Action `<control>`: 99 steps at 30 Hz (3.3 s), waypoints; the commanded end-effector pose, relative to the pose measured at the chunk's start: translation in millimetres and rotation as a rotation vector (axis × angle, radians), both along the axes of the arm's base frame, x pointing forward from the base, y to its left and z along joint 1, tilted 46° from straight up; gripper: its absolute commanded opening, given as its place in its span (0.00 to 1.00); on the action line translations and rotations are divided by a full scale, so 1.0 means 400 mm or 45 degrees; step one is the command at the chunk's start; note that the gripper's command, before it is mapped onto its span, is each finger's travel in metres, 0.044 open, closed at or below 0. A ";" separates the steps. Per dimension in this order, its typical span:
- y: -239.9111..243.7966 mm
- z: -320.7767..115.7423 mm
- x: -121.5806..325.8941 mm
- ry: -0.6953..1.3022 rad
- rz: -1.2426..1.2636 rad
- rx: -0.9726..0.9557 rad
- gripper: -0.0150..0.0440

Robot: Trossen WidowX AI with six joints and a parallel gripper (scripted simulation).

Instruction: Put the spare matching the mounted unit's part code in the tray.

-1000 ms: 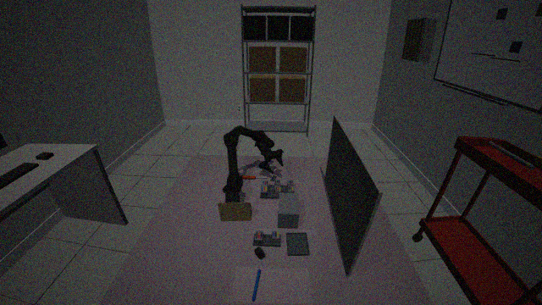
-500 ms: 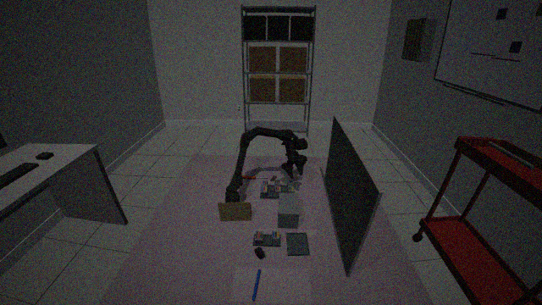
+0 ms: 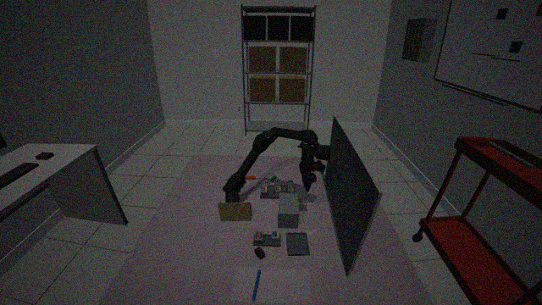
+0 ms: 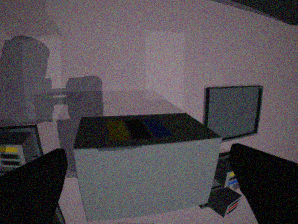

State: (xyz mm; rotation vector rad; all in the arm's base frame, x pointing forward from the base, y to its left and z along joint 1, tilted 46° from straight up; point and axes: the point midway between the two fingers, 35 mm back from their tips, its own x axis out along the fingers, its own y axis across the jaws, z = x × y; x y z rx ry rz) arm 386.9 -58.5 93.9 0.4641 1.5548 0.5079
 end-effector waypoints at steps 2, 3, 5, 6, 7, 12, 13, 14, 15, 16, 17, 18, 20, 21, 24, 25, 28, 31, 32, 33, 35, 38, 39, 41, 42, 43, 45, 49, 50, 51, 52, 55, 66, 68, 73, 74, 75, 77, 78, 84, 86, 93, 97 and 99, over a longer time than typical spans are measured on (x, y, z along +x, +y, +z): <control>-0.088 -0.027 -0.002 0.011 -0.138 0.157 1.00; -0.088 -0.027 -0.002 0.011 -0.138 0.157 1.00; -0.088 -0.027 -0.002 0.011 -0.138 0.157 1.00; -0.088 -0.027 -0.002 0.011 -0.138 0.157 1.00; -0.088 -0.027 -0.002 0.011 -0.138 0.157 1.00; -0.088 -0.027 -0.002 0.011 -0.138 0.157 1.00; -0.088 -0.027 -0.002 0.011 -0.138 0.157 1.00; -0.088 -0.027 -0.002 0.011 -0.138 0.157 1.00; -0.088 -0.027 -0.002 0.011 -0.138 0.157 1.00; -0.088 -0.027 -0.002 0.011 -0.138 0.157 1.00; -0.088 -0.027 -0.002 0.011 -0.138 0.157 1.00; -0.088 -0.027 -0.002 0.011 -0.138 0.157 1.00; -0.088 -0.027 -0.002 0.011 -0.138 0.157 1.00; -0.088 -0.027 -0.002 0.011 -0.138 0.157 1.00; -0.126 -0.075 -0.030 0.151 -0.293 0.144 1.00; -0.151 -0.108 -0.052 0.249 -0.400 0.134 1.00; -0.210 -0.194 -0.121 0.517 -0.691 0.109 1.00; -0.247 -0.258 -0.182 0.728 -0.916 0.089 1.00; -0.257 -0.279 -0.206 0.804 -0.995 0.081 1.00; -0.267 -0.300 -0.229 0.878 -1.072 0.074 1.00; -0.281 -0.337 -0.275 1.018 -1.214 0.059 1.00; -0.293 -0.384 -0.339 1.208 -1.402 0.039 1.00; -0.295 -0.396 -0.357 1.262 -1.455 0.032 1.00; -0.295 -0.401 -0.363 1.280 -1.472 0.030 1.00; -0.295 -0.401 -0.363 1.280 -1.472 0.030 1.00; -0.295 -0.401 -0.363 1.280 -1.472 0.030 1.00; -0.295 -0.401 -0.363 1.280 -1.472 0.030 1.00; -0.295 -0.401 -0.363 1.280 -1.472 0.030 1.00; -0.295 -0.401 -0.363 1.280 -1.472 0.030 1.00; -0.295 -0.401 -0.363 1.280 -1.472 0.030 1.00; -0.292 -0.405 -0.363 1.280 -1.472 0.030 0.96; -0.263 -0.436 -0.366 1.280 -1.472 0.031 0.82; -0.226 -0.473 -0.373 1.280 -1.472 0.032 0.76; -0.226 -0.473 -0.373 1.280 -1.472 0.032 0.76; -0.217 -0.484 -0.373 1.280 -1.472 0.032 0.76; -0.215 -0.487 -0.373 1.280 -1.472 0.032 0.76; -0.212 -0.490 -0.373 1.280 -1.472 0.032 0.76; -0.207 -0.496 -0.373 1.280 -1.472 0.032 0.76; -0.204 -0.500 -0.373 1.280 -1.472 0.032 0.76; -0.188 -0.518 -0.374 1.280 -1.472 0.032 0.76; -0.182 -0.524 -0.374 1.280 -1.472 0.032 0.76; -0.162 -0.546 -0.376 1.279 -1.472 0.033 0.76; -0.151 -0.558 -0.378 1.280 -1.472 0.033 0.76; -0.145 -0.564 -0.379 1.280 -1.471 0.033 0.76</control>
